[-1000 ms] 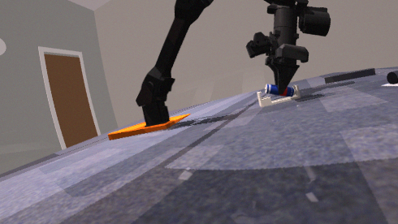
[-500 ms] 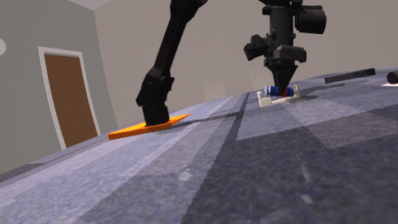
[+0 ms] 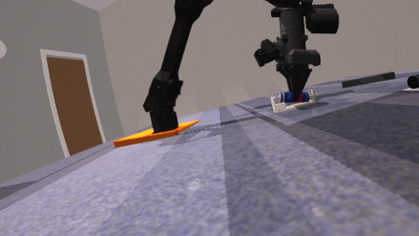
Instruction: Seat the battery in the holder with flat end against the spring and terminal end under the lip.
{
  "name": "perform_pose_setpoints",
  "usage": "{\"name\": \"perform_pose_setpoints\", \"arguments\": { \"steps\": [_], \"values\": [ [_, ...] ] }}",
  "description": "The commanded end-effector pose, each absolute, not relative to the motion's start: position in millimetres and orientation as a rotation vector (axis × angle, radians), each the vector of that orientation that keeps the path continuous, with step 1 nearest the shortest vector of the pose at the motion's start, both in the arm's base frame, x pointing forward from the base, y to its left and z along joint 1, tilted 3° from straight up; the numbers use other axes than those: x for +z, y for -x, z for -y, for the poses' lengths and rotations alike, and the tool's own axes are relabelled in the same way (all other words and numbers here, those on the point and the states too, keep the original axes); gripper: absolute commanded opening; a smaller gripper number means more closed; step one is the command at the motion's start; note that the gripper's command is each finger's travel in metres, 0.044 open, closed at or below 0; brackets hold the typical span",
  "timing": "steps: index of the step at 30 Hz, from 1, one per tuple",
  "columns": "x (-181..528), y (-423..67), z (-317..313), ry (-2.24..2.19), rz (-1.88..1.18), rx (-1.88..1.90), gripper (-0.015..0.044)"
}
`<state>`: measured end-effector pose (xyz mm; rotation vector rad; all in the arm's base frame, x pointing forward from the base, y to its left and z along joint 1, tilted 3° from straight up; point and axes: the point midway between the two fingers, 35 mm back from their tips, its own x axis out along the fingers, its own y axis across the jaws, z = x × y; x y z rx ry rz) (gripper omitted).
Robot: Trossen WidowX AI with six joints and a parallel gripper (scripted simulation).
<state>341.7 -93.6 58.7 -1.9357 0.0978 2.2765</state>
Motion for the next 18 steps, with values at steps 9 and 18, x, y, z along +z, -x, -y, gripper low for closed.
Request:
{"name": "perform_pose_setpoints", "arguments": {
  "steps": [9, 18],
  "values": [
    [57.7, -343.8, 93.6, 2.015, -0.099, 2.21, 0.0075],
    [56.4, -342.1, 93.2, 2.056, -0.103, 2.174, 0.0075]
  ]
}}
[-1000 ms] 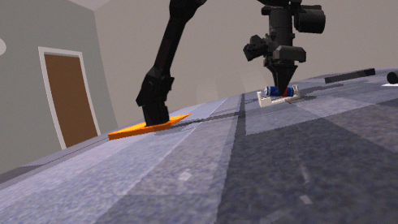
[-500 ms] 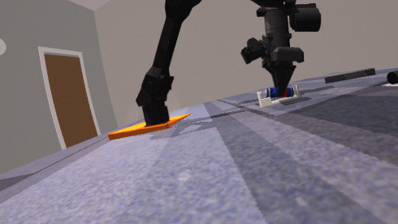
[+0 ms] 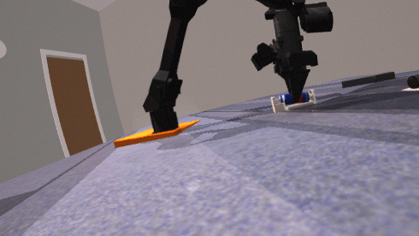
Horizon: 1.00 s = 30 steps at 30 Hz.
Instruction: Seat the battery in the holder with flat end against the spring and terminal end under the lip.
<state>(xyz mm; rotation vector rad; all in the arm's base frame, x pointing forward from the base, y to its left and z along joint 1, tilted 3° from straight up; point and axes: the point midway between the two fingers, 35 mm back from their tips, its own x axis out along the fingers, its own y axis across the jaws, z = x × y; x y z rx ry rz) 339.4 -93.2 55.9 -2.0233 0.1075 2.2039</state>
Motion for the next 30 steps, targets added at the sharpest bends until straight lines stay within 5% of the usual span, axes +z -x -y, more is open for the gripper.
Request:
{"name": "perform_pose_setpoints", "arguments": {
  "steps": [1, 30],
  "values": [
    [56.2, -341.9, 93.2, 2.06, -0.104, 2.17, 0.0075],
    [52.6, -332.4, 91.1, 2.142, -0.115, 2.1, 0.0075]
  ]
}}
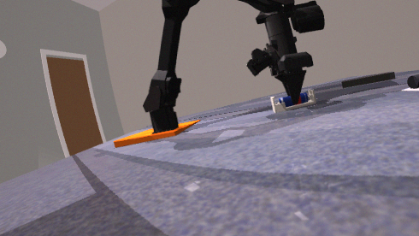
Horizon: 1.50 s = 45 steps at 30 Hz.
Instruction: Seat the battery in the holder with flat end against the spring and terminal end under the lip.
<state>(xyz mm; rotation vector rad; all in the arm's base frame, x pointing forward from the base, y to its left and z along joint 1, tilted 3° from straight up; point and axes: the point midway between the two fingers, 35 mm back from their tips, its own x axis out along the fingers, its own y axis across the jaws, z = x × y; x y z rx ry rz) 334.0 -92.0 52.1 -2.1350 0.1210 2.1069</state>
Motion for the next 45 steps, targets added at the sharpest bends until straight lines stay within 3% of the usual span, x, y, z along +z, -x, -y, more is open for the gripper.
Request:
{"name": "perform_pose_setpoints", "arguments": {
  "steps": [1, 27, 31, 45],
  "values": [
    [52.5, -331.7, 91.0, 2.143, -0.115, 2.1, 0.0075],
    [51.1, -324.2, 89.6, 2.146, -0.119, 2.101, 0.0075],
    [51.1, -324.2, 89.6, 2.146, -0.119, 2.101, 0.0177],
    [65.9, -323.3, 90.3, 2.145, -0.123, 2.1, 0.0177]
  ]
}}
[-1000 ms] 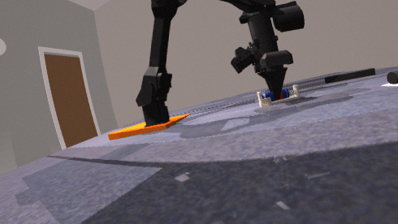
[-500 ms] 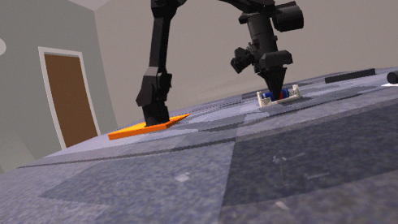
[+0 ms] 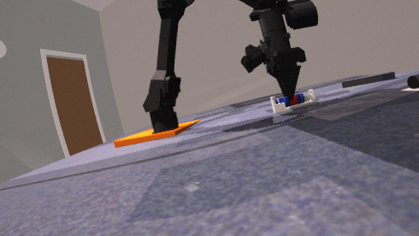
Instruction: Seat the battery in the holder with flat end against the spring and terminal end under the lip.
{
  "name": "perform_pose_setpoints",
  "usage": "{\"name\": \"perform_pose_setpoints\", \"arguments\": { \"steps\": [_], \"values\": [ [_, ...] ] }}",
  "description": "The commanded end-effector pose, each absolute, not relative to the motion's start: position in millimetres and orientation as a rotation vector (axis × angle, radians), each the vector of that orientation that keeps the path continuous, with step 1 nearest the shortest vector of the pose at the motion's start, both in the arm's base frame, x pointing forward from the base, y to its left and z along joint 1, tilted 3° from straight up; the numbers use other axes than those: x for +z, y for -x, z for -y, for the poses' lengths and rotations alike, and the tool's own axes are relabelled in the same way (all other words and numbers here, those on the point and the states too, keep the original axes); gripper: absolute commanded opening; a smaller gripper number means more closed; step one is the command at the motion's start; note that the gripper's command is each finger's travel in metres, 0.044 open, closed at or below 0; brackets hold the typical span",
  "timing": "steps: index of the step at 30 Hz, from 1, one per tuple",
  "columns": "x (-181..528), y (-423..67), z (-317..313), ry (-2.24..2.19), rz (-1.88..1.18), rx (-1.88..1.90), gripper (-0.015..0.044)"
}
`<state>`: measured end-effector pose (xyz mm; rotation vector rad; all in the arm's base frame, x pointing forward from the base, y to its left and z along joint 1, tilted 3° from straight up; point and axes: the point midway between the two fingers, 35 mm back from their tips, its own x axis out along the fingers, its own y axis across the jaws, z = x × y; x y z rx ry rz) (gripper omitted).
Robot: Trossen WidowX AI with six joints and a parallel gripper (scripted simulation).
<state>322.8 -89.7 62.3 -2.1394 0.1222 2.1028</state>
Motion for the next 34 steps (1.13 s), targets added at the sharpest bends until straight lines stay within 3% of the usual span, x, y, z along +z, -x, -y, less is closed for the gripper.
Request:
{"name": "perform_pose_setpoints", "arguments": {
  "steps": [1, 11, 34],
  "values": [
    [65.9, -323.3, 90.3, 2.145, -0.123, 2.1, 0.0177],
    [133.7, -318.4, 92.0, 2.145, -0.123, 2.1, 0.0439],
    [139.3, -317.3, 92.1, 2.146, -0.123, 2.1, 0.044]
  ]
}}
